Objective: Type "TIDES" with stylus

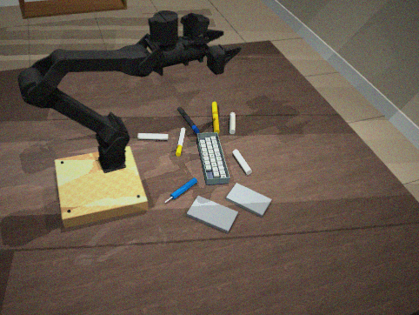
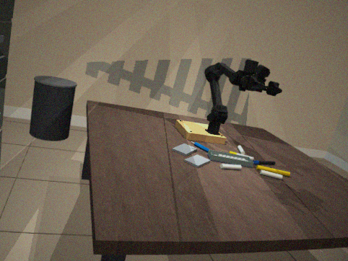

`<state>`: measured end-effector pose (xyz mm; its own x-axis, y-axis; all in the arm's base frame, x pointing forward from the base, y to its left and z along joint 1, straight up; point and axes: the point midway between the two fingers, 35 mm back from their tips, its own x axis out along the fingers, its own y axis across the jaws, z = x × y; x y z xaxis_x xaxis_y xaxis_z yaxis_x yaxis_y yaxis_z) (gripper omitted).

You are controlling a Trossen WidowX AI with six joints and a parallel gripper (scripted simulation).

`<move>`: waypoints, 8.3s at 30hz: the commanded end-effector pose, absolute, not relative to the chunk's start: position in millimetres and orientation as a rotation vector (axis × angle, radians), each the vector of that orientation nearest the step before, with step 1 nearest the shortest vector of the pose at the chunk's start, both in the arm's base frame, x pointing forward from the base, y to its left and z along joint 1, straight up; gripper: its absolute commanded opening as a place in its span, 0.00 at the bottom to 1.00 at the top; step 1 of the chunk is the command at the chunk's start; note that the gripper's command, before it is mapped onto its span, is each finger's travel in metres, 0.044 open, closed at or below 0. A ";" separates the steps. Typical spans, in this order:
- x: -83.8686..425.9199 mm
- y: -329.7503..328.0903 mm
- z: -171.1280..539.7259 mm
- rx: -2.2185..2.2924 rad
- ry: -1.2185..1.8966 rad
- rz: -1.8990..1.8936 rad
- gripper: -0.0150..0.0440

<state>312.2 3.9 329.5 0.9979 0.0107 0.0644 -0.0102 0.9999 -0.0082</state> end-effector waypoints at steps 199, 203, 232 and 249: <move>164.6 -143.8 30.7 1.429 0.242 -2.415 0.51; 164.7 -144.1 26.7 1.429 0.242 -2.415 0.51; 166.0 -144.2 3.7 1.432 0.244 -2.415 0.38; 166.5 -144.6 24.0 1.432 0.244 -2.415 0.25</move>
<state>163.5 -143.3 13.2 -0.4559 -0.1826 -0.8711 0.3586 -0.9335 0.0080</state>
